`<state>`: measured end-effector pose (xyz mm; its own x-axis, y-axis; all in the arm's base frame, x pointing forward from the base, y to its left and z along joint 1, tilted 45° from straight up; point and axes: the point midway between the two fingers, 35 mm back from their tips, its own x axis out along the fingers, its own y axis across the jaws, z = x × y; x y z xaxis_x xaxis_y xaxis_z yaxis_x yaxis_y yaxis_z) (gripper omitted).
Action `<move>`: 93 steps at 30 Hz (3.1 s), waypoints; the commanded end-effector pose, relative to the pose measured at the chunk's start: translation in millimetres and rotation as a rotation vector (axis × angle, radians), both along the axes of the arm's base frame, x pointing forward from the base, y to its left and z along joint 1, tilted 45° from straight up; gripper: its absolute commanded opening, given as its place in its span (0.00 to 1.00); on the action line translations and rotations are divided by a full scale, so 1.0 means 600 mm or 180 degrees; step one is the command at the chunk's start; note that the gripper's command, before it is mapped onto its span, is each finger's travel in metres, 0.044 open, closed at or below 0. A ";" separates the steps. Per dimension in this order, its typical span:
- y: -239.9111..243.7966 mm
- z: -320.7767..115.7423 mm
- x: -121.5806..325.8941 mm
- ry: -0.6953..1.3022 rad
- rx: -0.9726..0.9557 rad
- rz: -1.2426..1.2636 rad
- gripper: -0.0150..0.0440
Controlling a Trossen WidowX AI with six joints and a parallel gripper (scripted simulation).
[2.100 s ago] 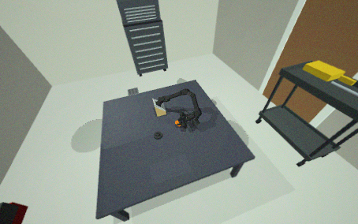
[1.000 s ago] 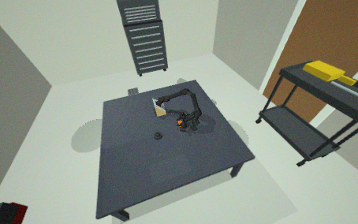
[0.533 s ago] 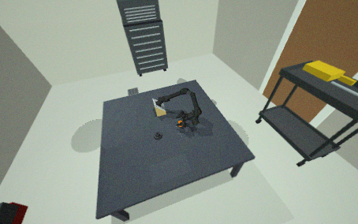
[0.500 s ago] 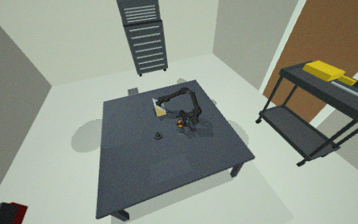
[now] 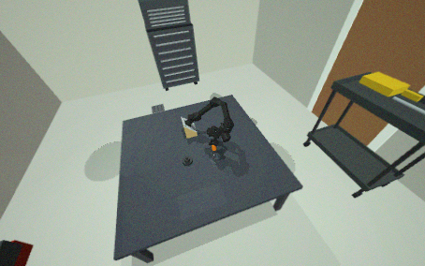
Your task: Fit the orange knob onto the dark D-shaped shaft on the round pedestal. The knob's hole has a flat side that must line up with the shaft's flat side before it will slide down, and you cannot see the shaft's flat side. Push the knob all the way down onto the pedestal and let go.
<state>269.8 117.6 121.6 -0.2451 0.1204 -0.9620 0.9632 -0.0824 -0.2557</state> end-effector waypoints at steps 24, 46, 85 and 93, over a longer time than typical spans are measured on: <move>-0.010 0.048 0.017 -0.0723 0.2157 0.0061 1.00; -0.009 0.047 0.017 -0.2970 0.2366 0.5030 1.00; 0.049 -0.010 0.013 -0.3016 0.2363 0.5120 1.00; 0.061 -0.023 0.013 -0.3013 0.2360 0.5122 1.00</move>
<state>278.5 149.5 112.7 -0.0519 0.7066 -0.7057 -0.1436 0.6941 0.7054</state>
